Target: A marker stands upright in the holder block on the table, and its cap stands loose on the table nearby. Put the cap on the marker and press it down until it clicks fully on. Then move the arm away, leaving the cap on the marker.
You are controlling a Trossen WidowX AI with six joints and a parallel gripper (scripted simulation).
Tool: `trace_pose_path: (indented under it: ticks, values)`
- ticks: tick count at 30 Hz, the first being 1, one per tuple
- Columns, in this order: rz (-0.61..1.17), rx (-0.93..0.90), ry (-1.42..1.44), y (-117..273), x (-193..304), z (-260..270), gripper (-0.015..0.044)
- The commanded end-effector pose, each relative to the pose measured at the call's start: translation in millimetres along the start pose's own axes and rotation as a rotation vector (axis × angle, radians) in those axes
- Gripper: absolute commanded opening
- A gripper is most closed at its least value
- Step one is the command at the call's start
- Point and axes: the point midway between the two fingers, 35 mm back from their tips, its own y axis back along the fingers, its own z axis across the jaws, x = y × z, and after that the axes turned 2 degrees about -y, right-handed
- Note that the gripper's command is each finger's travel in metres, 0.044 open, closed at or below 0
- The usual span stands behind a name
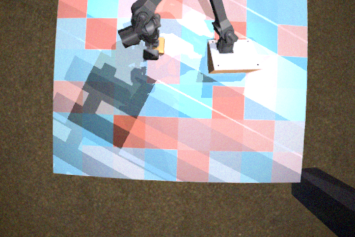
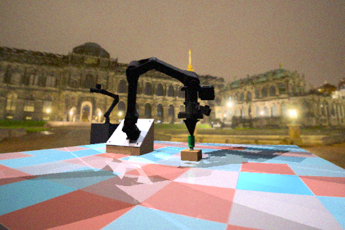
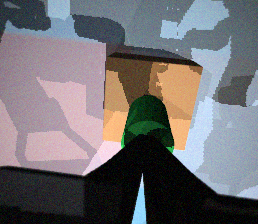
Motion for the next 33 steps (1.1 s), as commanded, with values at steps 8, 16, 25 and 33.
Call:
trace_pose_path:
  ticks: [8, 16, 25, 33]
  values:
    - [-0.003, -0.001, 0.000, -4, -1, 0, 0.0000]
    - [-0.002, -0.005, 0.002, 53, -4, 3, 0.0000]
    - [-0.001, -0.003, 0.003, 85, -1, 2, 0.0053]
    - [-0.001, -0.003, 0.003, 85, -1, 2, 0.0263]
